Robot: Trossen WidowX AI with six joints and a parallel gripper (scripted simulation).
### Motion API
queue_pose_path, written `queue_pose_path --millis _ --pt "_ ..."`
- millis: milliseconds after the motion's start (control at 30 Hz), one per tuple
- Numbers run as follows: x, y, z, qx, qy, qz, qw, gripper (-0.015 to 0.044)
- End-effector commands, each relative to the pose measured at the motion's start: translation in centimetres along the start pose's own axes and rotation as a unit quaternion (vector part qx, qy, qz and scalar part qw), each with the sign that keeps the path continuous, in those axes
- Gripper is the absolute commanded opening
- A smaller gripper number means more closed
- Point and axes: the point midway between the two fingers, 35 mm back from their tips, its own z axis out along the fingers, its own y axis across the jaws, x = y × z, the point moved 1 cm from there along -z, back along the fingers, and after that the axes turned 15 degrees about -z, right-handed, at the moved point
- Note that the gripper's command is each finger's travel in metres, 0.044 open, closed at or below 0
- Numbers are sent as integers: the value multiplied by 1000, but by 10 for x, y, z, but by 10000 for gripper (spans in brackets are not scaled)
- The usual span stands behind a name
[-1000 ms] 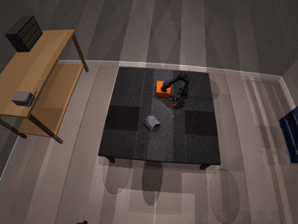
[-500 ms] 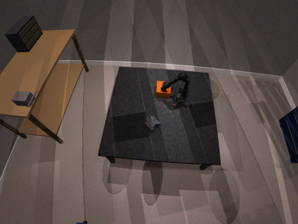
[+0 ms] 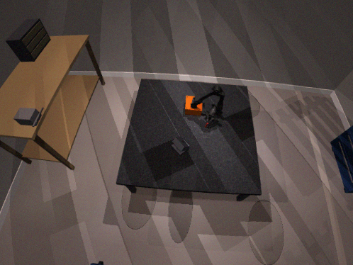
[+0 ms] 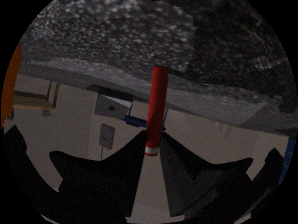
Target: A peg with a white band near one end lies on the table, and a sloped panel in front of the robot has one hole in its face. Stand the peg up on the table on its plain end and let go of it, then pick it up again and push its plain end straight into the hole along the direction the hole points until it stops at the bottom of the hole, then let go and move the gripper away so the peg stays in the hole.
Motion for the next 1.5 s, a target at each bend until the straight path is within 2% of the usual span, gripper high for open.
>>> queue_pose_path --millis 0,1467 --pt "-1 1 0 0 0 0 1000 49" --pt "-3 1 -4 10 11 -16 1000 49"
